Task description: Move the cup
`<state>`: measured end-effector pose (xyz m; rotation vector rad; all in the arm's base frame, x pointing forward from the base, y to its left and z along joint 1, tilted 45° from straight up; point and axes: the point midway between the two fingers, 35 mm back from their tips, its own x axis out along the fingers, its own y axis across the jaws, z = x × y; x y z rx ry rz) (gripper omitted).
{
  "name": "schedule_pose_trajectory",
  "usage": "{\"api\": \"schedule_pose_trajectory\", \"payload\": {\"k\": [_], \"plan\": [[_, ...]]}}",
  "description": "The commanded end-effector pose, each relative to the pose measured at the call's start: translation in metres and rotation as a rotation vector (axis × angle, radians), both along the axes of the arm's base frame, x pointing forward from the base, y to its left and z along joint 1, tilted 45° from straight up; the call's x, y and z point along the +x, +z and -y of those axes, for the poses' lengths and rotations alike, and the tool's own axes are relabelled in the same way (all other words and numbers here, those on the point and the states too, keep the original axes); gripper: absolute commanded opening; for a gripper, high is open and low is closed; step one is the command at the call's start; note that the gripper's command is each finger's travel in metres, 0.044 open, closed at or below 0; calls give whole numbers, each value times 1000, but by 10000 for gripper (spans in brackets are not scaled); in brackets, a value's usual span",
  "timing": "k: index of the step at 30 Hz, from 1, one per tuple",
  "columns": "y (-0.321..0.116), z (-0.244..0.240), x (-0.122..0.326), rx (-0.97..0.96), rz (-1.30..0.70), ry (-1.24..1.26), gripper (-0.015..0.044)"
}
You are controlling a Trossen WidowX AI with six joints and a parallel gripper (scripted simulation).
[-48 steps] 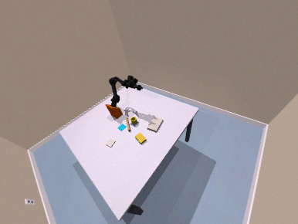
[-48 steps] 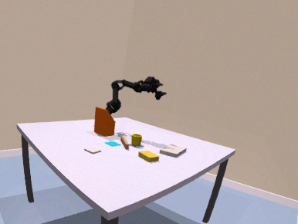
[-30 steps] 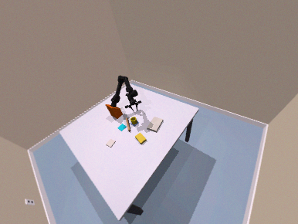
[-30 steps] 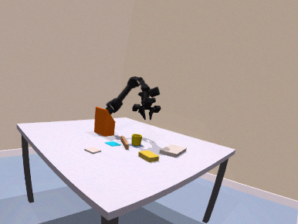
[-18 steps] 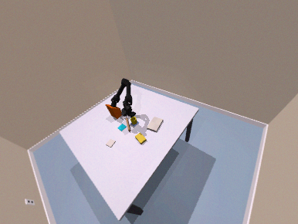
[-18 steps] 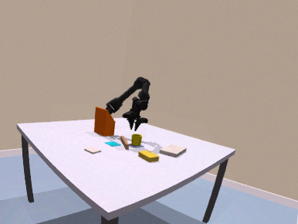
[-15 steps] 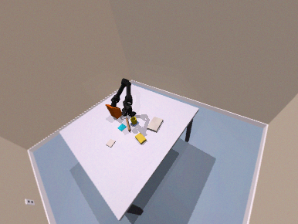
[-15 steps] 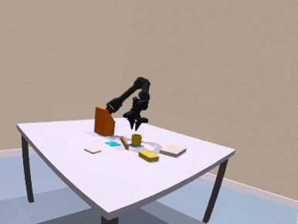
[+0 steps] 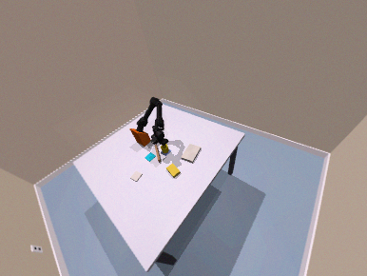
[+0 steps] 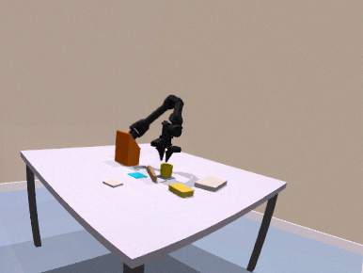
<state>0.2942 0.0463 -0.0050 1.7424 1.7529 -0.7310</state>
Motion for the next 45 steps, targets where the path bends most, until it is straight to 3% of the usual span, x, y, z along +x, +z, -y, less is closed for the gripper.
{"api": "schedule_pose_trajectory", "payload": {"k": [1, 31, 45], "plan": [[-6, -6, -2, 7, -13, -1, 167], [-34, -35, -5, 11, -14, -1, 167], [-32, -34, -3, 5, -5, 2, 73]]}}
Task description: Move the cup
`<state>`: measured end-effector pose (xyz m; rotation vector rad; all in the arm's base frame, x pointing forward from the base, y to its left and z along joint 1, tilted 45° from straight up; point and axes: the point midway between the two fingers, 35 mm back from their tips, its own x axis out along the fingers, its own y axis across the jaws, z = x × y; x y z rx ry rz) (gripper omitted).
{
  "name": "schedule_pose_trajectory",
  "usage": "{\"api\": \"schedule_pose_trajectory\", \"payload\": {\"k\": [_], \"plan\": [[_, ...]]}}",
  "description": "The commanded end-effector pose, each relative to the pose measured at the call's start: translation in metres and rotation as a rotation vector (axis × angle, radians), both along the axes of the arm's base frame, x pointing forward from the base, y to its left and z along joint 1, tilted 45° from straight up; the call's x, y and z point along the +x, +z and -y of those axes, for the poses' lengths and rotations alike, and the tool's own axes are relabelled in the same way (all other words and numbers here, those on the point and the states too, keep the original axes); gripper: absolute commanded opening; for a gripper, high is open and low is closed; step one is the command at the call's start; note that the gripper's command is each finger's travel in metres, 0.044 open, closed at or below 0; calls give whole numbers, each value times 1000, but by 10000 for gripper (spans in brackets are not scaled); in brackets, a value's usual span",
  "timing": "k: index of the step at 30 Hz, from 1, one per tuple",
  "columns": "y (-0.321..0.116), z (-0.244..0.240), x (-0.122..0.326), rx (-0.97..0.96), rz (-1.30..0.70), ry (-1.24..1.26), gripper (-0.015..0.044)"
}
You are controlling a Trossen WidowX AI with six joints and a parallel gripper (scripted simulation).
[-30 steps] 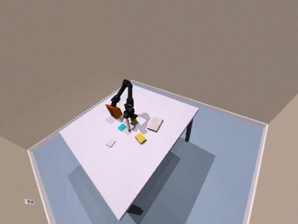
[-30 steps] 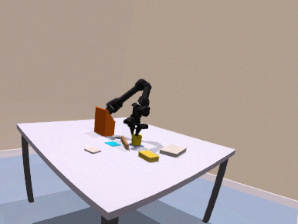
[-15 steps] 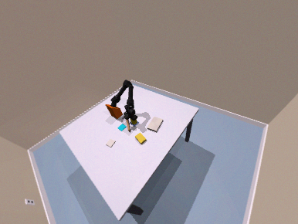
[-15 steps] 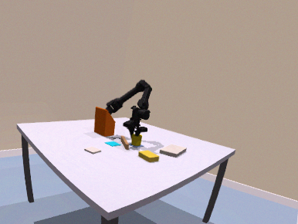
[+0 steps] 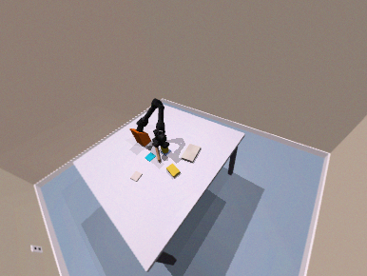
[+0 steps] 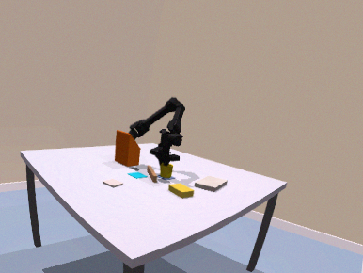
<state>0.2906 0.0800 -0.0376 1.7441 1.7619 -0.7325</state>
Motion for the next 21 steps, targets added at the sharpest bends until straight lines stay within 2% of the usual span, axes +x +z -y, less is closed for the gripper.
{"api": "schedule_pose_trajectory", "payload": {"k": [1, 9, 21], "plan": [[0, 0, 0, 0, 1, 1, 67], [0, 0, 0, 0, 1, 1, 0], [23, 25, 2, -1, -3, -1, 0]]}}
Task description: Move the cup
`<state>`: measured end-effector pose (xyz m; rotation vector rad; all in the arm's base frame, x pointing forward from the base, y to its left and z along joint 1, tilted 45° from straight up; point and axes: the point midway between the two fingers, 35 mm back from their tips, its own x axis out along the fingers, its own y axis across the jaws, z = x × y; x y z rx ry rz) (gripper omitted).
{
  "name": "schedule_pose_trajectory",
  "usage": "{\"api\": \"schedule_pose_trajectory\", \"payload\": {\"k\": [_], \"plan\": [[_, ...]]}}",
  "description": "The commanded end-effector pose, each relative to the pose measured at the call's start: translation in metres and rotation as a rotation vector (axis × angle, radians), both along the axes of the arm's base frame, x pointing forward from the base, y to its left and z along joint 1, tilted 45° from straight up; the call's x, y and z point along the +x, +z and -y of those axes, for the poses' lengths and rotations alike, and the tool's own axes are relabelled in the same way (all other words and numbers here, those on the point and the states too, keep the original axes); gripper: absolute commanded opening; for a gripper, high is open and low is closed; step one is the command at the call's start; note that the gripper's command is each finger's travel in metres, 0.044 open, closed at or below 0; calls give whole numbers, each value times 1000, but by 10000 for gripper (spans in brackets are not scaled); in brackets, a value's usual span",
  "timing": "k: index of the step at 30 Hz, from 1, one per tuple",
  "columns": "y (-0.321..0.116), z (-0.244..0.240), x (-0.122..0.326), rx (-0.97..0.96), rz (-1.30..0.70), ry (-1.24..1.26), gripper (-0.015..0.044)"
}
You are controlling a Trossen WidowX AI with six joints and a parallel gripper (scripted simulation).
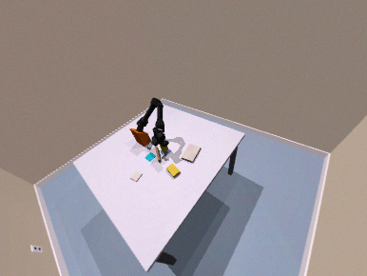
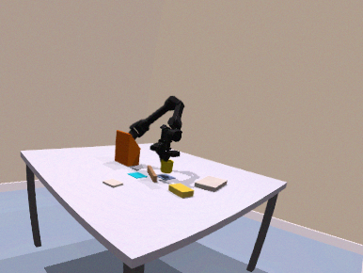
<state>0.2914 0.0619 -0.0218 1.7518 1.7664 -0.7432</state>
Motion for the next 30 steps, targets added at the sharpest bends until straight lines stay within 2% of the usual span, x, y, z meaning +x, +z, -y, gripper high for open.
{"api": "schedule_pose_trajectory", "payload": {"k": [1, 9, 30], "plan": [[9, 9, 1, -5, 7, 5, 0], [26, 27, 1, -1, 4, 4, 0], [21, 29, 0, 2, 1, -4, 0]]}}
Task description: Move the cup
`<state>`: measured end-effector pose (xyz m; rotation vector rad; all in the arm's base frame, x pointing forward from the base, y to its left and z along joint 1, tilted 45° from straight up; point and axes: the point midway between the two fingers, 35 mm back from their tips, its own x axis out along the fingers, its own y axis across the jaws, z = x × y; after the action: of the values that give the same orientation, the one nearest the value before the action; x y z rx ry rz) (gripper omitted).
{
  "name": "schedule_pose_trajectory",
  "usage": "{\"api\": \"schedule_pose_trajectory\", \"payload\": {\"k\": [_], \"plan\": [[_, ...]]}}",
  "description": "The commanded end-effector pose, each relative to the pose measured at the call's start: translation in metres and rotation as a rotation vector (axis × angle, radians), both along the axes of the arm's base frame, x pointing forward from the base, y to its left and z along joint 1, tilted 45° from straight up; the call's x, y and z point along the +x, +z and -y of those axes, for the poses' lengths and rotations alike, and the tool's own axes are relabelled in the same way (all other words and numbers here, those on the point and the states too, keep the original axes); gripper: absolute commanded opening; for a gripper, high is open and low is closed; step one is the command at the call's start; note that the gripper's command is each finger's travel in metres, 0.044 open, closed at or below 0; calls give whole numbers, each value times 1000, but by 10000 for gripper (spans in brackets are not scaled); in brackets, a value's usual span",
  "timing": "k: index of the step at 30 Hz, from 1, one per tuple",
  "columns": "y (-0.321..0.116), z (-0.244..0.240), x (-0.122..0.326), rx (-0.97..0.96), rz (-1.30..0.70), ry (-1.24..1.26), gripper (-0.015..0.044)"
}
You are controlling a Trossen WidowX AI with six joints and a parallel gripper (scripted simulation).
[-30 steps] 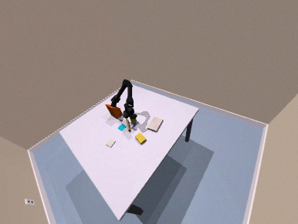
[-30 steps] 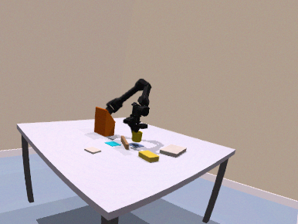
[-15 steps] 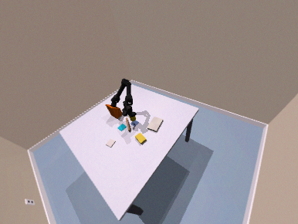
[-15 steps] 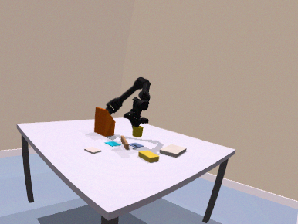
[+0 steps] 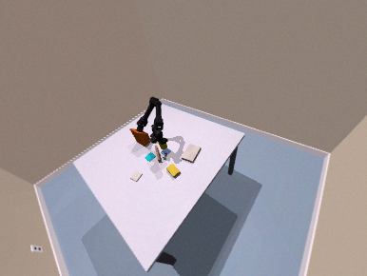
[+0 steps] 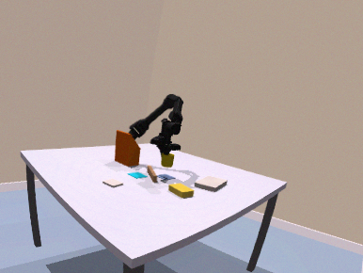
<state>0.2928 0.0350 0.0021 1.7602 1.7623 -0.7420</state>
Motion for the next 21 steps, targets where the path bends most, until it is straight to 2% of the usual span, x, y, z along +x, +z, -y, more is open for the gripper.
{"api": "schedule_pose_trajectory", "payload": {"k": [1, 21], "plan": [[-4, 3, -3, -2, 0, 3, 0], [-32, 39, -28, -7, 1, 9, 0]]}}
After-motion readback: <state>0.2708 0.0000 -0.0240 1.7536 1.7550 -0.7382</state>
